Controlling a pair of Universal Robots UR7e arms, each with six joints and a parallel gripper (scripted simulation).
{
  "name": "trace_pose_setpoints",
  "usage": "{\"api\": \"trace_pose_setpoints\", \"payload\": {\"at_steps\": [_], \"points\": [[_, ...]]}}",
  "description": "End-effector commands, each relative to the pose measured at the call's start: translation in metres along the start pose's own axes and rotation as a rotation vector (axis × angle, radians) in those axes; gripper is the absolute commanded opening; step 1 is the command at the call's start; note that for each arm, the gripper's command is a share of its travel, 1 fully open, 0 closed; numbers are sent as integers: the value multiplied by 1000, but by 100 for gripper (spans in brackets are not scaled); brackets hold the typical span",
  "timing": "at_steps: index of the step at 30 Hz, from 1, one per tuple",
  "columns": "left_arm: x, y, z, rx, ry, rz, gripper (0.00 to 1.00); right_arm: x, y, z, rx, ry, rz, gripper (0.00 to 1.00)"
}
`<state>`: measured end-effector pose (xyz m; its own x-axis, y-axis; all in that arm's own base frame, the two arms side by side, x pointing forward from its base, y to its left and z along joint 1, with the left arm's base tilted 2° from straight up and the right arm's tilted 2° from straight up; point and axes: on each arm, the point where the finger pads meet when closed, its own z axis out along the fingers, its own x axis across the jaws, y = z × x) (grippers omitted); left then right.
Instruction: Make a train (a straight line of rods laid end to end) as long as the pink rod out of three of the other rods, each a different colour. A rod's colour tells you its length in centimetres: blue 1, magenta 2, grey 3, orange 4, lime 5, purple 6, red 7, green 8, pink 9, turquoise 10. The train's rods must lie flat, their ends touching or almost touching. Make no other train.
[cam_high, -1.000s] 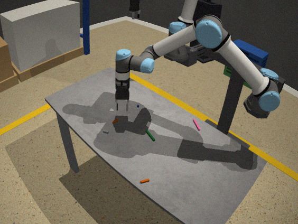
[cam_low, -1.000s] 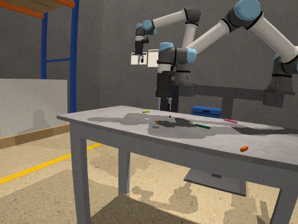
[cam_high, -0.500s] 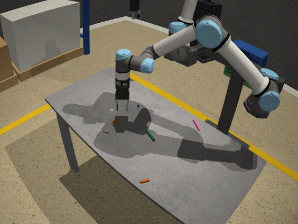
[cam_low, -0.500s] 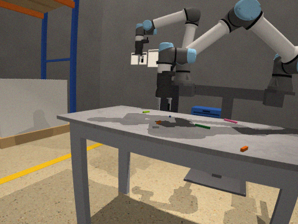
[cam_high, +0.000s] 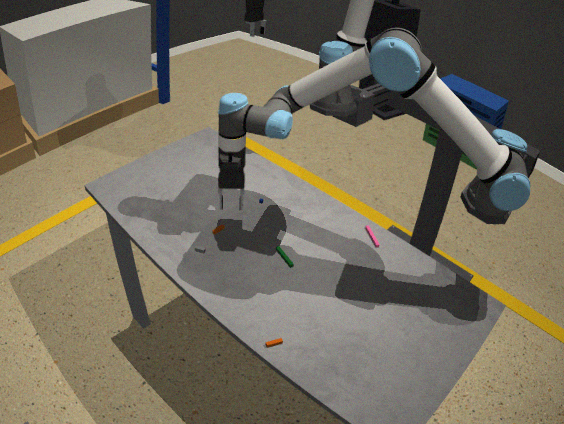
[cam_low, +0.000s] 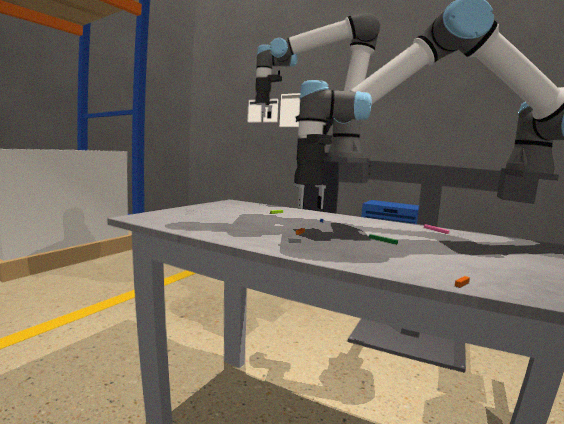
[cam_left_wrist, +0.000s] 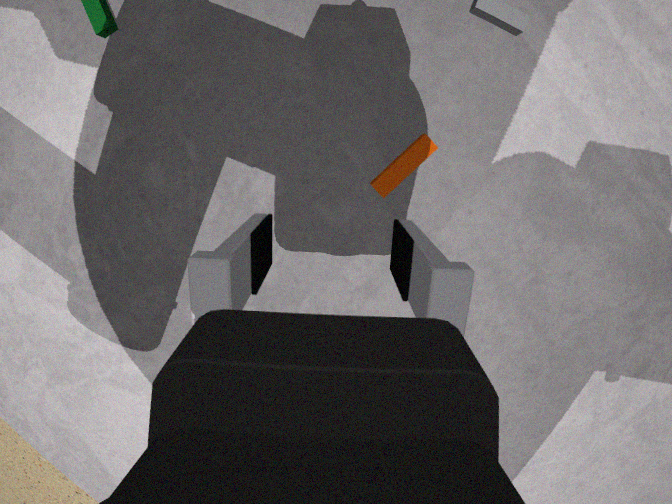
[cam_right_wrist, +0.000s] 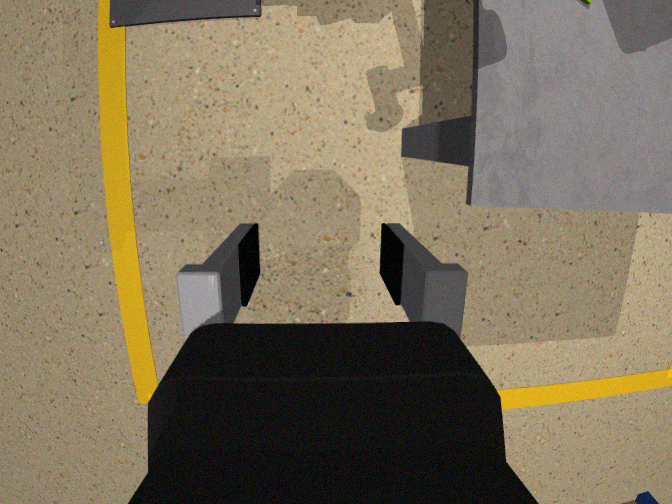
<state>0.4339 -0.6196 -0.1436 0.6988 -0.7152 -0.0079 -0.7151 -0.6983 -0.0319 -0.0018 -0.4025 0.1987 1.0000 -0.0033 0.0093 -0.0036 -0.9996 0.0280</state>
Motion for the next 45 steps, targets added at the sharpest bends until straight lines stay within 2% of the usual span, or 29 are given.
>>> {"api": "trace_pose_setpoints", "payload": {"at_steps": [1,35,45], "points": [[1,0,-1,-1,3,0,100,0,1,-1,-2,1,0,100],[1,0,-1,-1,3,3,100,0,1,-1,-2,1,0,100],[20,-16,-1,-1,3,160,100,0,1,-1,-2,1,0,100]]}}
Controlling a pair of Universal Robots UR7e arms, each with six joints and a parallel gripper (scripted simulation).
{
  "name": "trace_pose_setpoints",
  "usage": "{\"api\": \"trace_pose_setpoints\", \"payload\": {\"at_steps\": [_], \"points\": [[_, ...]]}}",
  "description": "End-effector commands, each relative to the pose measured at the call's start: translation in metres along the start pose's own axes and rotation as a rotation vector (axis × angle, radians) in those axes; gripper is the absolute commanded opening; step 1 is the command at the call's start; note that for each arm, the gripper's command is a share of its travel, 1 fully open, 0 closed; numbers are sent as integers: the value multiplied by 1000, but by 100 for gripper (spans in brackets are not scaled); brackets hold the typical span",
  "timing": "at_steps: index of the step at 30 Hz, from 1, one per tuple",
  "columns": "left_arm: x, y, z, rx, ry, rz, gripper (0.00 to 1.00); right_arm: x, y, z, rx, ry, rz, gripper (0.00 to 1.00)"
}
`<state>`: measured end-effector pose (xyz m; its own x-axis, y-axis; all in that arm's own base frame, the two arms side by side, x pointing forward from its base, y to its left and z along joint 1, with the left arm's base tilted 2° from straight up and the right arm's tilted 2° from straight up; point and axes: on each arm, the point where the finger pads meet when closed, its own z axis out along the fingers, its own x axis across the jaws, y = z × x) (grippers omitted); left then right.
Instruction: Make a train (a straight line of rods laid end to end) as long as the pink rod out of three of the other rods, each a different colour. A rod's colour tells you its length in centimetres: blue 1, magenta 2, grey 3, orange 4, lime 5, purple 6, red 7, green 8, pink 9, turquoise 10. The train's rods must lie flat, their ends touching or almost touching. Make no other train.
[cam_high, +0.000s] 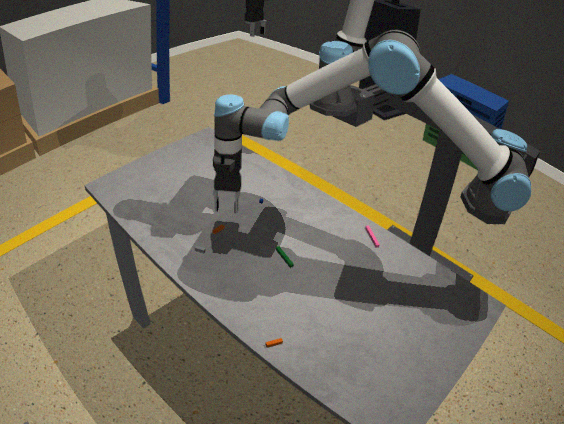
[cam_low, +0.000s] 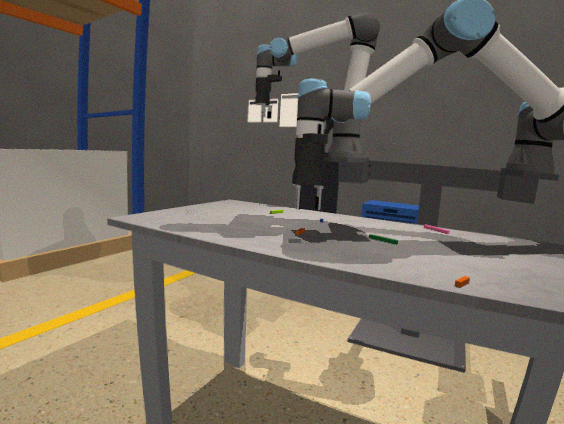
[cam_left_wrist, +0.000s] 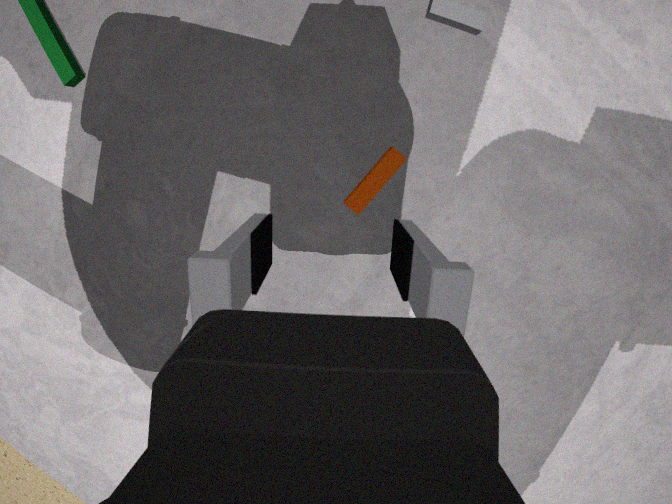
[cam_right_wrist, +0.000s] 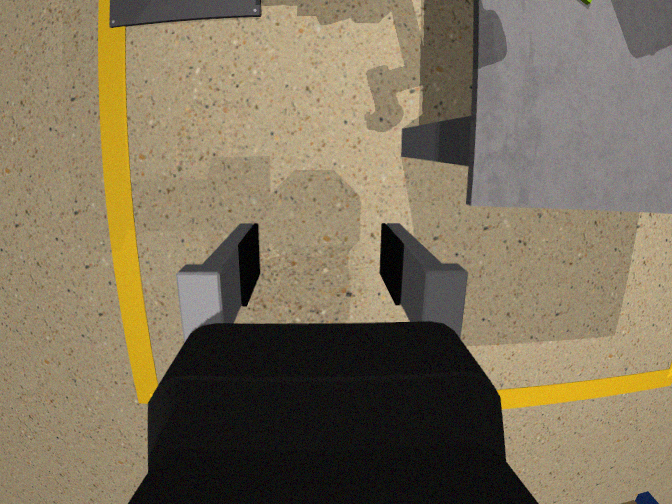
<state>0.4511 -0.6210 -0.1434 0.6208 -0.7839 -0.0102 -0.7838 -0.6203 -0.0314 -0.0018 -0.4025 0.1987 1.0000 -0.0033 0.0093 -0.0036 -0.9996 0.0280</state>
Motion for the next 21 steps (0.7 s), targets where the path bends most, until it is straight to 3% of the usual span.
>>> {"api": "trace_pose_setpoints", "payload": {"at_steps": [1,16,21], "points": [[7,-5,-1,-1,3,56,100,0,1,-1,-2,1,0,100],[54,-62,-2,0,3,545,100,0,1,-1,-2,1,0,100],[60,-70,-2,0,3,621,100,0,1,-1,-2,1,0,100]]}}
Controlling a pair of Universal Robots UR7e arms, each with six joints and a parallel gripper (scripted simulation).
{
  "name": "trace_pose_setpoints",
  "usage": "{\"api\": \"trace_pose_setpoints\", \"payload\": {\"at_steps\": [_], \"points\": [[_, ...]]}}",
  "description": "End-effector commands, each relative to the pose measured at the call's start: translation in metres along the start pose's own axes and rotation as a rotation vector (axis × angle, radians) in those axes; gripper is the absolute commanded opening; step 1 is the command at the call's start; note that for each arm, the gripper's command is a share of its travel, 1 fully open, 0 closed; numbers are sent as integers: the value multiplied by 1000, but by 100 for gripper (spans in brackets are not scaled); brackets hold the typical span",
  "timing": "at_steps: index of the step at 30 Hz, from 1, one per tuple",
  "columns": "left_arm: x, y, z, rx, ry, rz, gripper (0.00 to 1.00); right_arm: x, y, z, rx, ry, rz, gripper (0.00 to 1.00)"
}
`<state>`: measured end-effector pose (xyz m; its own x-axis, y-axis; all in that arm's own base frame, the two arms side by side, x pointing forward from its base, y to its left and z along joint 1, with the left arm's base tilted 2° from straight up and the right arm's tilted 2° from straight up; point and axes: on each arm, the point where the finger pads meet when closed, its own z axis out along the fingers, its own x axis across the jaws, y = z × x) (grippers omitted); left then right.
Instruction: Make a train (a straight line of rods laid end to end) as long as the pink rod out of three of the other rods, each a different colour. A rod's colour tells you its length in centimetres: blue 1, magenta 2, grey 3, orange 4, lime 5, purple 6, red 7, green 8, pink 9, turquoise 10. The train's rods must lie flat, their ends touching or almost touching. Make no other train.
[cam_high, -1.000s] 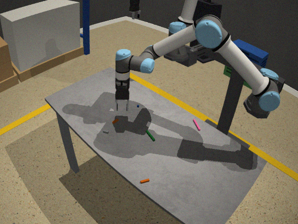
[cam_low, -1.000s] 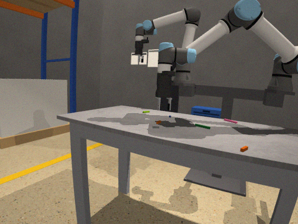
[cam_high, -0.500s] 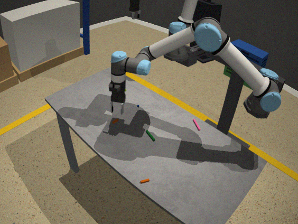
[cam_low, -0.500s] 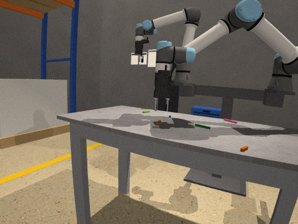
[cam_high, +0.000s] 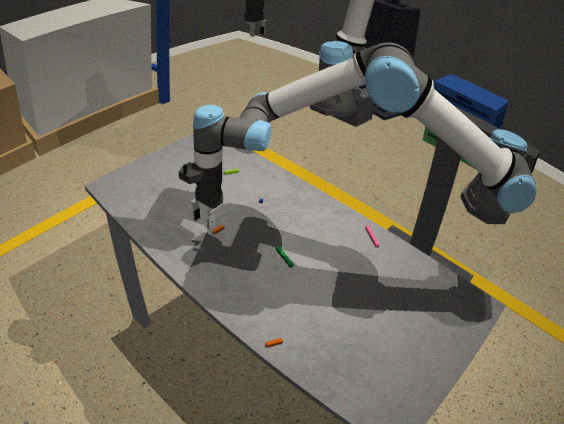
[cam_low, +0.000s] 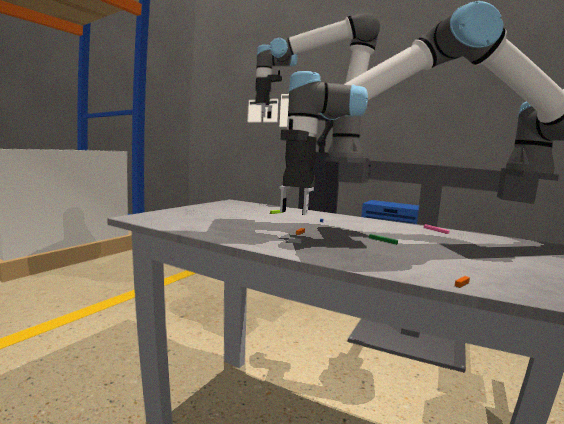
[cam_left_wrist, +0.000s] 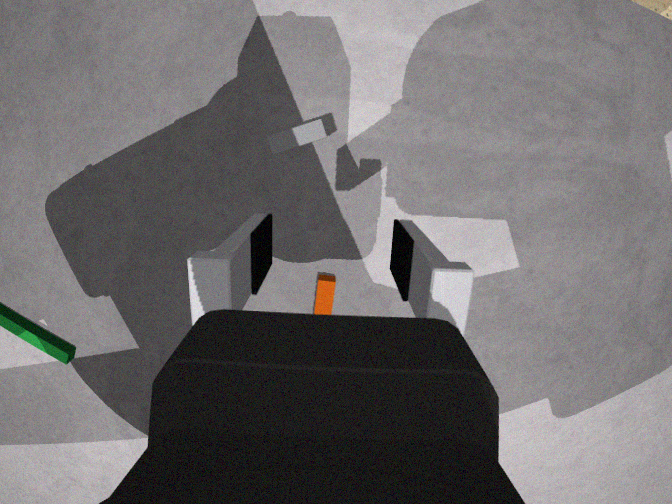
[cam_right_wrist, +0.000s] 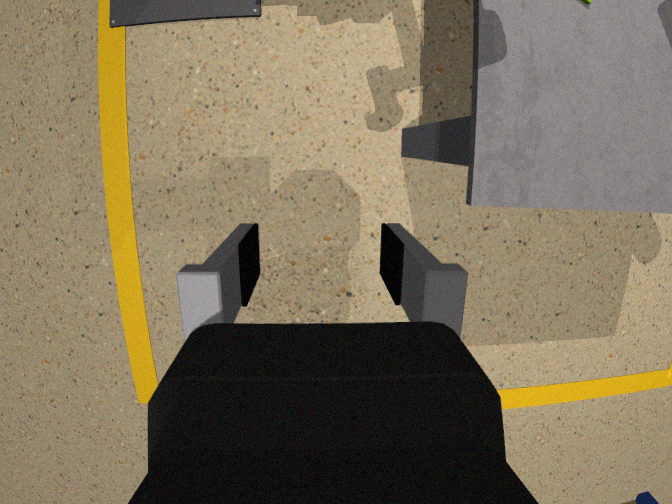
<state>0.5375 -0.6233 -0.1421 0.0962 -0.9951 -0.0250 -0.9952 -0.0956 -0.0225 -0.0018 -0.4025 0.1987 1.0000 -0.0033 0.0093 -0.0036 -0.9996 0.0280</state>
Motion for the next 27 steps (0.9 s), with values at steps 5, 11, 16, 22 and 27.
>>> {"api": "trace_pose_setpoints", "payload": {"at_steps": [5,11,16,22,27], "points": [[2,-16,-2,-1,2,118,100,0,1,-1,-2,1,0,100],[2,-18,-2,-1,2,131,100,0,1,-1,-2,1,0,100],[2,-18,-2,-1,2,131,100,0,1,-1,-2,1,0,100],[2,-18,-2,-1,2,131,100,0,1,-1,-2,1,0,100],[2,-18,-2,-1,2,131,100,0,1,-1,-2,1,0,100]]}}
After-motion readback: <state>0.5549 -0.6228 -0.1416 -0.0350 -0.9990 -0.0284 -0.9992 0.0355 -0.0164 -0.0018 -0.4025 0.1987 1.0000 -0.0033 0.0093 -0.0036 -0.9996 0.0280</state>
